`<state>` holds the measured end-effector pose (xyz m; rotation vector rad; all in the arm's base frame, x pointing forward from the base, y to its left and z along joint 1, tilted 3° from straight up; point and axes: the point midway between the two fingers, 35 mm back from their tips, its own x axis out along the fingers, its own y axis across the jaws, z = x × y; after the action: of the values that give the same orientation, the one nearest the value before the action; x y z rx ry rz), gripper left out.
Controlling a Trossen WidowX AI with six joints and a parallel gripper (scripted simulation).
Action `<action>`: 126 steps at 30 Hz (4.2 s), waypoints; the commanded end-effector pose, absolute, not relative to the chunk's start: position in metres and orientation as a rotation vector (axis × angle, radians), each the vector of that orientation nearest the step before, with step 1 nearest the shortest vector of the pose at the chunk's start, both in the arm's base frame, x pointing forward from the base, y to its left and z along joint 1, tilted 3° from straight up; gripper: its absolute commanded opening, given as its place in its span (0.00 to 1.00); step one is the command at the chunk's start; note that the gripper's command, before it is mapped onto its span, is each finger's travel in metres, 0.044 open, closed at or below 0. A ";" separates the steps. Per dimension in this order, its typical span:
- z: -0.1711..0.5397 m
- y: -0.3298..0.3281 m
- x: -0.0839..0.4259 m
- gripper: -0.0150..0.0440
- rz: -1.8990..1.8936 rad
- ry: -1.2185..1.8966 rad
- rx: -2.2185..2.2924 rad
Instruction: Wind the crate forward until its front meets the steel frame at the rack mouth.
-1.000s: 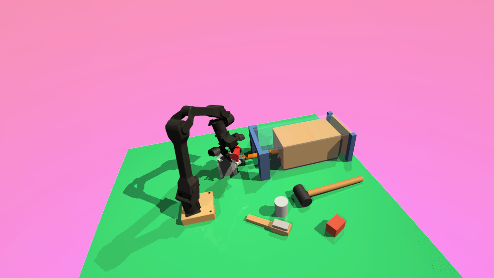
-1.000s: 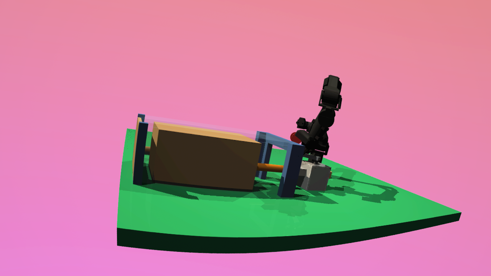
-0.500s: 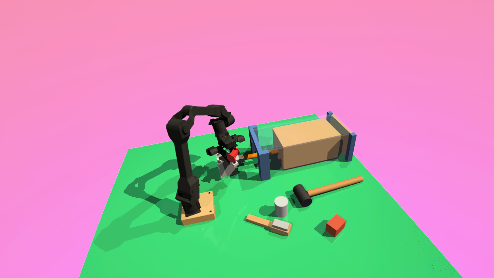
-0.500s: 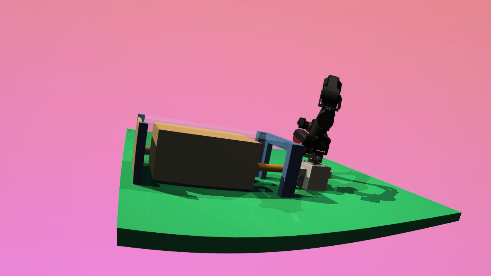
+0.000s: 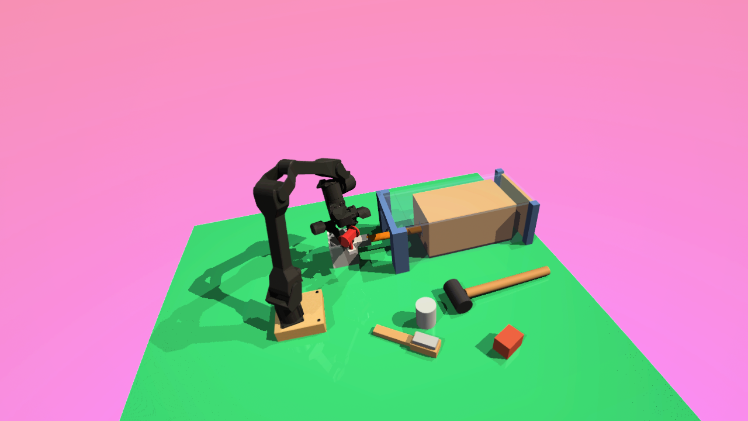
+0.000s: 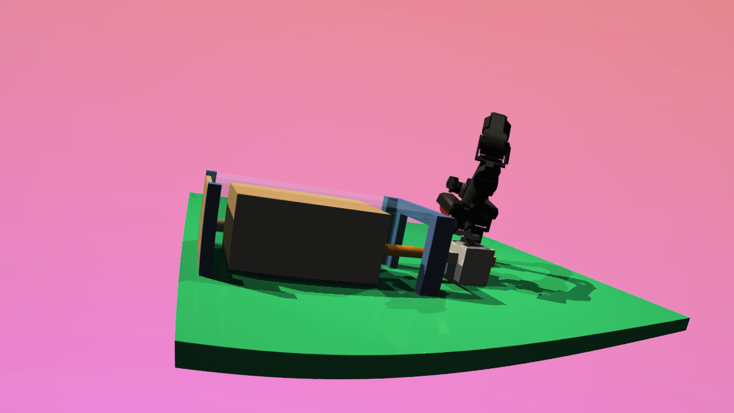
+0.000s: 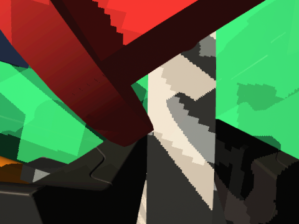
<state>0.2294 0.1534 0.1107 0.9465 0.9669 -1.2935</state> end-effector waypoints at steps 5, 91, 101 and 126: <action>0.109 0.154 0.224 0.25 -1.380 0.941 0.997; 0.225 0.149 0.217 1.00 -1.195 1.051 1.280; 0.225 0.149 0.217 0.82 -1.207 1.157 1.317; 0.226 0.149 0.217 0.25 -1.206 1.212 1.339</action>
<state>0.2179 0.1484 0.2257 1.3393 1.2037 -1.2085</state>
